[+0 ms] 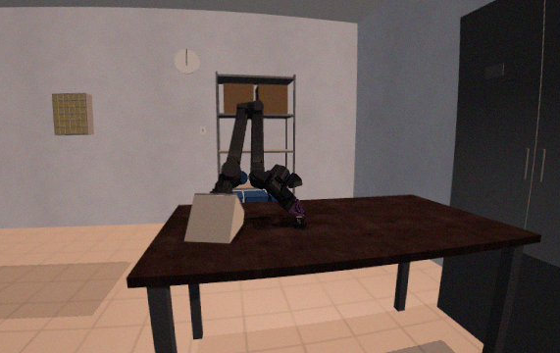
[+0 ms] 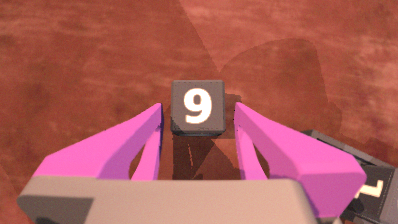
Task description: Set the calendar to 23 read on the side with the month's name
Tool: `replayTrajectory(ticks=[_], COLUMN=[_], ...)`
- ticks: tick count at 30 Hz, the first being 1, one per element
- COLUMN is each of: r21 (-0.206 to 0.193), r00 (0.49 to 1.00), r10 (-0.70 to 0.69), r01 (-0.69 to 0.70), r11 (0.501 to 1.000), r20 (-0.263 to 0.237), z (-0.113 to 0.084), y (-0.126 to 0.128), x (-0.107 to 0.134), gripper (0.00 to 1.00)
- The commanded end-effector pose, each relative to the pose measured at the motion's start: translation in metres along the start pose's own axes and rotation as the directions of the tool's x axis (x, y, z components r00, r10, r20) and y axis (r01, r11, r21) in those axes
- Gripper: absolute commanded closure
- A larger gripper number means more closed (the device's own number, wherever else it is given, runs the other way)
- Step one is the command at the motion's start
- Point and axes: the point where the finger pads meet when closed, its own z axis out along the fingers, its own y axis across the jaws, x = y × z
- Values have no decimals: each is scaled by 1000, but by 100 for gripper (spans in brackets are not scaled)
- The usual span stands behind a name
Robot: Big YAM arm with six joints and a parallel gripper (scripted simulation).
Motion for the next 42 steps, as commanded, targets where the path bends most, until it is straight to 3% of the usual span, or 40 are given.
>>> replayTrajectory(ticks=[1,35,36,42], r21=[4,4,4,4], r00=[1000,1000,1000,1000], r10=[7,7,7,6], r01=[-7,-7,-7,-6], r11=[1000,1000,1000,1000], r20=[5,5,5,5], z=[1,1,1,1], y=[-2,-2,-2,-2], x=[-1,-1,-1,-1], gripper=[54,54,74,74])
